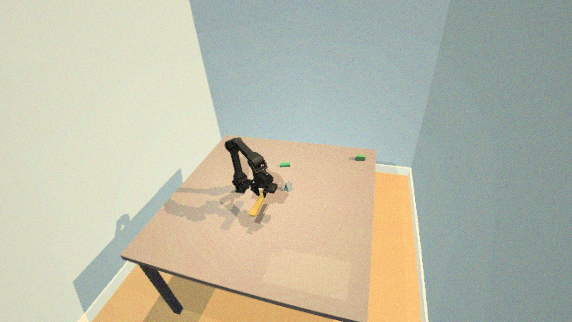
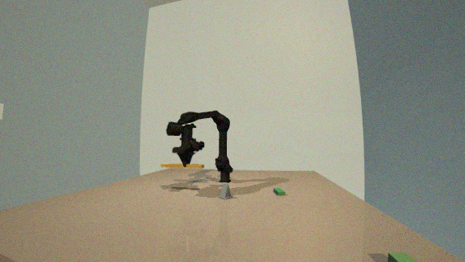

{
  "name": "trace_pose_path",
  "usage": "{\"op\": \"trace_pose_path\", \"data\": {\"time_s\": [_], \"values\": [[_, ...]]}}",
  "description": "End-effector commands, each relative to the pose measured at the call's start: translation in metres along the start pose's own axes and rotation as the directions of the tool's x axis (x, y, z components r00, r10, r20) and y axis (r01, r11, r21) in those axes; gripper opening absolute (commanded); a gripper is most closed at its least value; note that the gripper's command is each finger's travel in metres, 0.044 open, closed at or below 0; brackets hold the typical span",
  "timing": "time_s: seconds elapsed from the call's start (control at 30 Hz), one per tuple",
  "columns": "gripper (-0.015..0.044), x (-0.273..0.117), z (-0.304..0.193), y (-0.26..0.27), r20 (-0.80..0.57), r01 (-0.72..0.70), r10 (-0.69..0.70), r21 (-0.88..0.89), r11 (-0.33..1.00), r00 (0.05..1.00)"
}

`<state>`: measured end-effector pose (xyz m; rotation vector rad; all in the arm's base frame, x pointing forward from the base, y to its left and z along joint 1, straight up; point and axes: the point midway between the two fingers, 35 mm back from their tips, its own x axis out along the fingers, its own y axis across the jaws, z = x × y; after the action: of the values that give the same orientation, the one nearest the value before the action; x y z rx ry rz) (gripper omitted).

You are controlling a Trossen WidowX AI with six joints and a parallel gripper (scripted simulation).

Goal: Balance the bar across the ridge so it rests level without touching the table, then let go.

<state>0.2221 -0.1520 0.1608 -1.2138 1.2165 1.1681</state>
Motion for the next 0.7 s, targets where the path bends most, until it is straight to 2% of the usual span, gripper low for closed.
{"op": "trace_pose_path", "data": {"time_s": [0.0, 0.67], "values": [[0.0000, 0.000, 0.009, -0.009, 0.005, -0.003, 0.003, -0.054, 0.999, 1.000], [0.0000, -0.001, 0.067, -0.048, 0.010, 0.003, 0.000, -0.322, 0.947, 1.000]]}}
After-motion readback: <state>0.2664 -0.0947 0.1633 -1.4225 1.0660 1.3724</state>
